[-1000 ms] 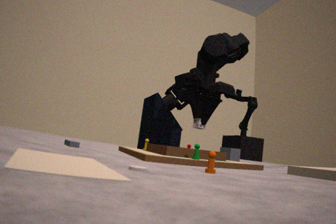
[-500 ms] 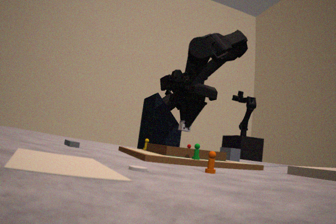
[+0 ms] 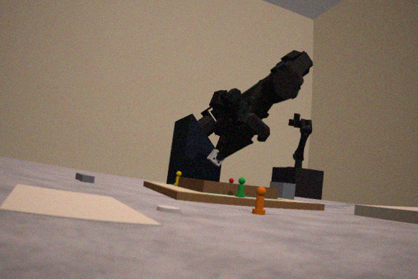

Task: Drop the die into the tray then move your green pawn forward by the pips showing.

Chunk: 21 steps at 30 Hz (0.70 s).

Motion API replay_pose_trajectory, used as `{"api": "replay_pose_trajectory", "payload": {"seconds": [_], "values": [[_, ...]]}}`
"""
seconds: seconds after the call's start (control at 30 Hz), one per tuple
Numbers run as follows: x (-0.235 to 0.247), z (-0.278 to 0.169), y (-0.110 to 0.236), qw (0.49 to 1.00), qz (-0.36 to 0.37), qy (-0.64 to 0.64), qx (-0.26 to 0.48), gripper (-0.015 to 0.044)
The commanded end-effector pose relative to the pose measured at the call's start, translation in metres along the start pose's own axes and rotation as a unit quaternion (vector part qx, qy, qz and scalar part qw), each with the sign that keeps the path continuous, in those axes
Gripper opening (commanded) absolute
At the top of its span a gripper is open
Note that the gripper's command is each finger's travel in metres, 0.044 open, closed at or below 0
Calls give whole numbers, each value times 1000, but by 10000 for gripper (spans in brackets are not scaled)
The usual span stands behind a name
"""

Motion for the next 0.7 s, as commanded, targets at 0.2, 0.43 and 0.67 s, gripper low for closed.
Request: {"api": "replay_pose_trajectory", "payload": {"seconds": [0.2, 0.43, 0.67], "values": [[-1, -3, -1, 987, 46, -16, -153, 0], [5, -10, 31, 985, 51, -17, -162, 0], [4, -13, 41, 985, 51, -17, -162, 0]]}}
Point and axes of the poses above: the point midway between the two fingers, 35 mm back from their tips, its own y axis back along the fingers, its own x axis across the jaws, z = x × y, the point moved 1 cm from there along y, back along the fingers
